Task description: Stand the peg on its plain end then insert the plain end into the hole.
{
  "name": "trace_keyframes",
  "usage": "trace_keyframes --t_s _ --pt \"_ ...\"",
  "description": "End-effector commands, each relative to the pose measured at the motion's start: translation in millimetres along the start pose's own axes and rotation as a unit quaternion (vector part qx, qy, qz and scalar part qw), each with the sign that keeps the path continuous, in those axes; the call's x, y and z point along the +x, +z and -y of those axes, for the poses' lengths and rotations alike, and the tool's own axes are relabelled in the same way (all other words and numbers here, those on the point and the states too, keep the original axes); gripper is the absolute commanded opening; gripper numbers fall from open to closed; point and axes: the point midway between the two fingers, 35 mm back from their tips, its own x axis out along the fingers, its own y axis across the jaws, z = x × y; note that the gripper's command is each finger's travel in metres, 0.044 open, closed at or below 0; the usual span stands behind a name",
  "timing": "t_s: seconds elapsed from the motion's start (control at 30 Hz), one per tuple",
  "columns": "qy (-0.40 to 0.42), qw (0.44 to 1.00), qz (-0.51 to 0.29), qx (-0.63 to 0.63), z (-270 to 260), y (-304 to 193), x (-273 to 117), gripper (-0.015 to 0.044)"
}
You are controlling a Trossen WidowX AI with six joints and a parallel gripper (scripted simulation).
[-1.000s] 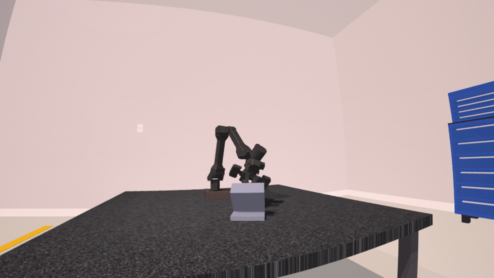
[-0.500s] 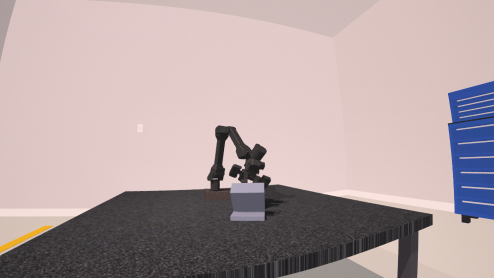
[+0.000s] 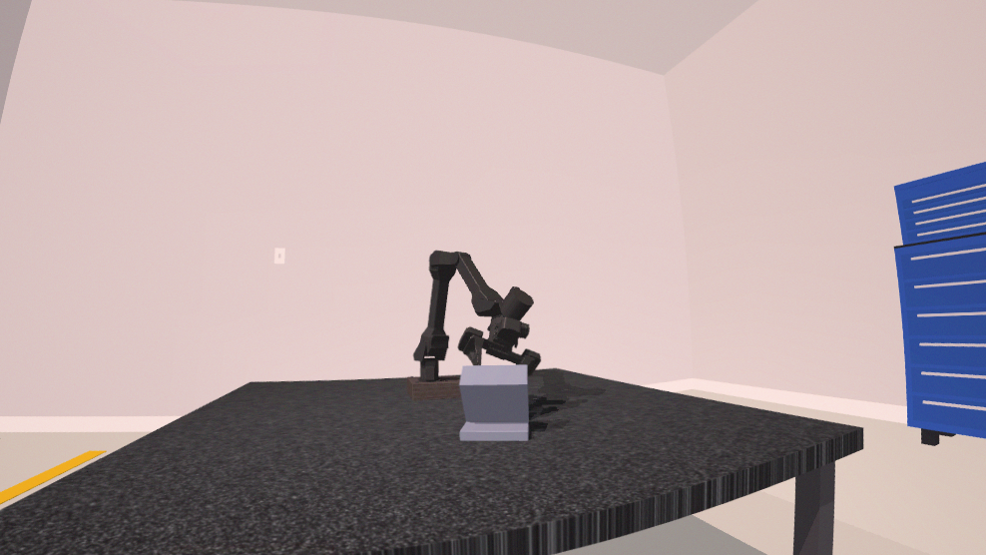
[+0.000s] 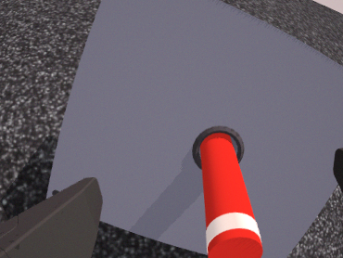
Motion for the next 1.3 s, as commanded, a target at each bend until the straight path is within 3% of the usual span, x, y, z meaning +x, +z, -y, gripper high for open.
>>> trace_keyframes --t_s 0.0,1.27 --pt "0.000 1.000 0.004 0.003 0 3 -9 0.0440" --pt "0.002 1.000 -0.002 0.000 -7 1 -80 0.0440"
